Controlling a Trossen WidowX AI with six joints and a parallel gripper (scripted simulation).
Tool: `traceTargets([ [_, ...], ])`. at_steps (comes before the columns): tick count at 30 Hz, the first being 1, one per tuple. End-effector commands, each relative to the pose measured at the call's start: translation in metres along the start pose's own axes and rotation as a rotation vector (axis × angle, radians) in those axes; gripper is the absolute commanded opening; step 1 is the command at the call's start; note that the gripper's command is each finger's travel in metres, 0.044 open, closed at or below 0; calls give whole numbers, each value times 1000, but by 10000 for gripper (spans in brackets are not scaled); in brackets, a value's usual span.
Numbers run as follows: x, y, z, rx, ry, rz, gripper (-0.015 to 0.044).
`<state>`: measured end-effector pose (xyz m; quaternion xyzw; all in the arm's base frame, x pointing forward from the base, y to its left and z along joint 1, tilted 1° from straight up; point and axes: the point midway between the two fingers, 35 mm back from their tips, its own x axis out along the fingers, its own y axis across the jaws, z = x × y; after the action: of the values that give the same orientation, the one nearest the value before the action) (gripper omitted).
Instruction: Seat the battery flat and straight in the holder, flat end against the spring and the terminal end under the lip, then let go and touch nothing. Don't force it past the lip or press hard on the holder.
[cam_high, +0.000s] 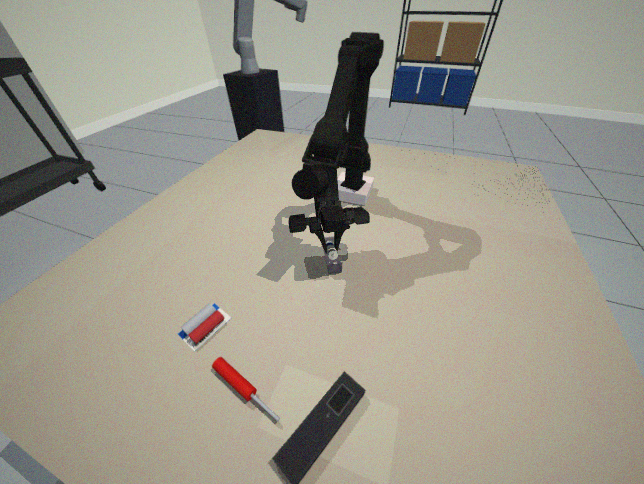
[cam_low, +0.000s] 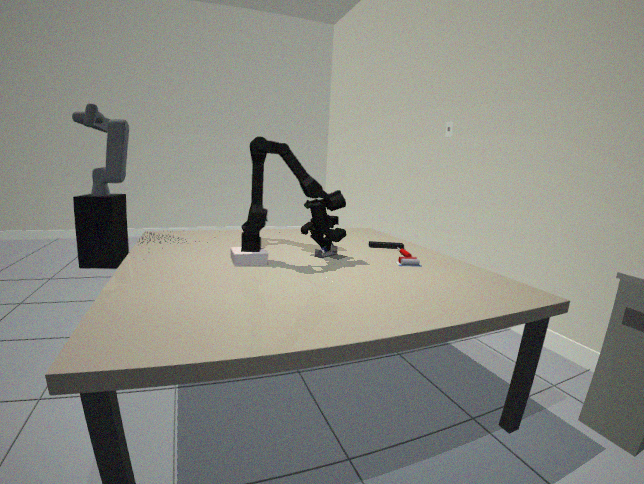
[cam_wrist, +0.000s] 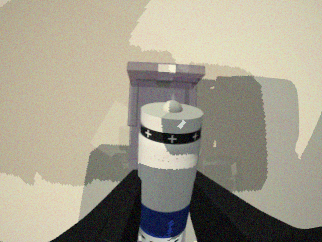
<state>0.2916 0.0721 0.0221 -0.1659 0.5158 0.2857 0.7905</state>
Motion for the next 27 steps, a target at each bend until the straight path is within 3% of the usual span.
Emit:
traceTargets([
  [1, 4, 0, -3, 11, 45, 5, 79],
  [27, 9, 0, 2, 17, 206, 11, 79],
])
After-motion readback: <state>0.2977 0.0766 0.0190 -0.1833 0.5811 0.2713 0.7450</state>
